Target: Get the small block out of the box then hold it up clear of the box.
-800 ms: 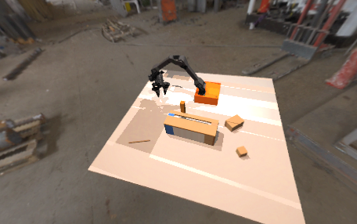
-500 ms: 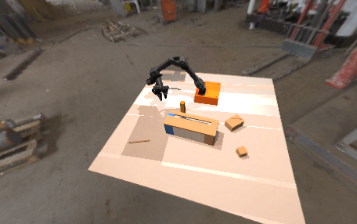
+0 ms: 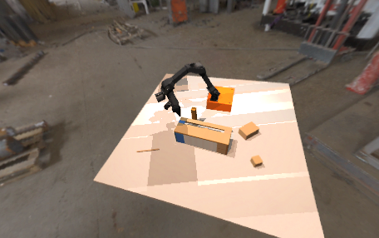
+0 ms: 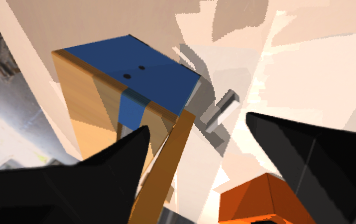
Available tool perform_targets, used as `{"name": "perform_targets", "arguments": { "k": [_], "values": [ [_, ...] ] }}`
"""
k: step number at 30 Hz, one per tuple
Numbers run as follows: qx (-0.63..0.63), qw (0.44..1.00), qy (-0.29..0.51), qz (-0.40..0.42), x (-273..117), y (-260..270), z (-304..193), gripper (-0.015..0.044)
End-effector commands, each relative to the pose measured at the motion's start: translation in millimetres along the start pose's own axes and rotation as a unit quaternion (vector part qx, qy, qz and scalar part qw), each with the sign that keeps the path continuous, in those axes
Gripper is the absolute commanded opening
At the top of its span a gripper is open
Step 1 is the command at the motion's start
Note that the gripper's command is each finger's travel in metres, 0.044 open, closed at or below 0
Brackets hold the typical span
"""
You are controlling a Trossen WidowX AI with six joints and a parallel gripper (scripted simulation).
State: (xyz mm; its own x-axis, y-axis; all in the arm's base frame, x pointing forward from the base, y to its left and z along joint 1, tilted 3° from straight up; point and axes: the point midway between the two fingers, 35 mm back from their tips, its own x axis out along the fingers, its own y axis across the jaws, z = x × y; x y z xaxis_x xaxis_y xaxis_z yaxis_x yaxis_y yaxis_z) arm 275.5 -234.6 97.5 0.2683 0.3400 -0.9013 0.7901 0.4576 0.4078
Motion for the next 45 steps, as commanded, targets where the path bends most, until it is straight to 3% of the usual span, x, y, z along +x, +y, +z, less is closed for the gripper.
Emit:
{"name": "perform_targets", "arguments": {
  "k": [1, 7, 45],
  "values": [
    [0.206, 0.967, -0.090, -0.117, 4.2, 58.3, -13.3, 0.0400],
    [0.294, 0.934, -0.153, -0.136, 4.8, 83.2, -21.7, 0.0400],
    [0.294, 0.934, -0.151, -0.136, 18.9, 105.8, -50.5, 0.0400]
  ]
}}
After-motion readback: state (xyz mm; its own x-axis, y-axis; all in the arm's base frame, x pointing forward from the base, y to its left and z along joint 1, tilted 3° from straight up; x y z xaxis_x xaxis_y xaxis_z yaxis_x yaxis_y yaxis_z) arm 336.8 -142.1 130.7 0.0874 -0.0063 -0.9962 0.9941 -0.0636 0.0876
